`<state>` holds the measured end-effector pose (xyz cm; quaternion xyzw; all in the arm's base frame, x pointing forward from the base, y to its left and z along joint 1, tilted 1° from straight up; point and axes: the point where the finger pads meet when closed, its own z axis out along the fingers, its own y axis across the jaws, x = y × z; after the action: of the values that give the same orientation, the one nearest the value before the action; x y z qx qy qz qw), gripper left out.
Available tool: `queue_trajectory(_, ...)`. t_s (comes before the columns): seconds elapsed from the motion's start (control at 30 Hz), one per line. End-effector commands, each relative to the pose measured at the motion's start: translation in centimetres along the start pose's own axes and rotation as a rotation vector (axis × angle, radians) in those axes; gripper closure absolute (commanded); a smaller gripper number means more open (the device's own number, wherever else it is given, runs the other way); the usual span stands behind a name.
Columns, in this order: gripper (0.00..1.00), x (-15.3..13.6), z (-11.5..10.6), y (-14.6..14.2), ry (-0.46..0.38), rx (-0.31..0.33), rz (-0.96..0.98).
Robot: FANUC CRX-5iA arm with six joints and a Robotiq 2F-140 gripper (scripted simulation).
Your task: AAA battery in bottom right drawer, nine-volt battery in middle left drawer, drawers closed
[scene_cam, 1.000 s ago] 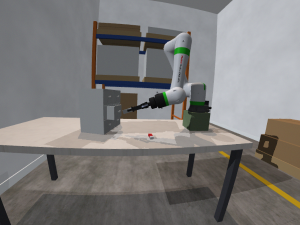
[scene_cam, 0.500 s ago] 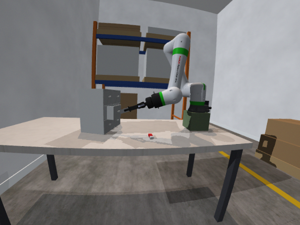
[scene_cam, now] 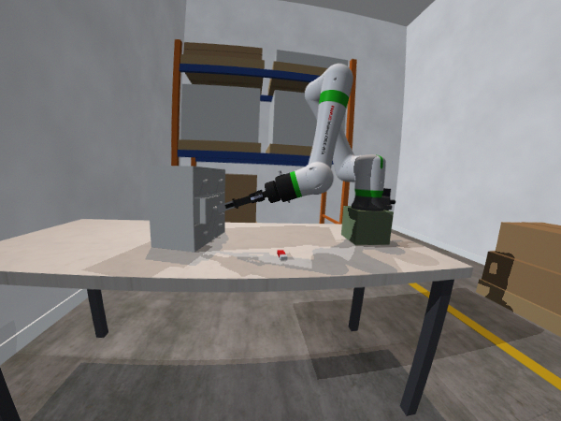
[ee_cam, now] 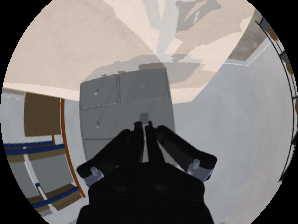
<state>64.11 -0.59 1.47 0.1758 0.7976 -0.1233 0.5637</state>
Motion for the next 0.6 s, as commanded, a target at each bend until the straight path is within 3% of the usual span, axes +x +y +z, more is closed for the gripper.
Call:
queue_trajectory(0.0,1.0,-0.2,0.5,0.0,0.0,0.0,0.0)
queue_trajectory(0.57,1.0,-0.9,2.6,0.0,0.0,0.0,0.0)
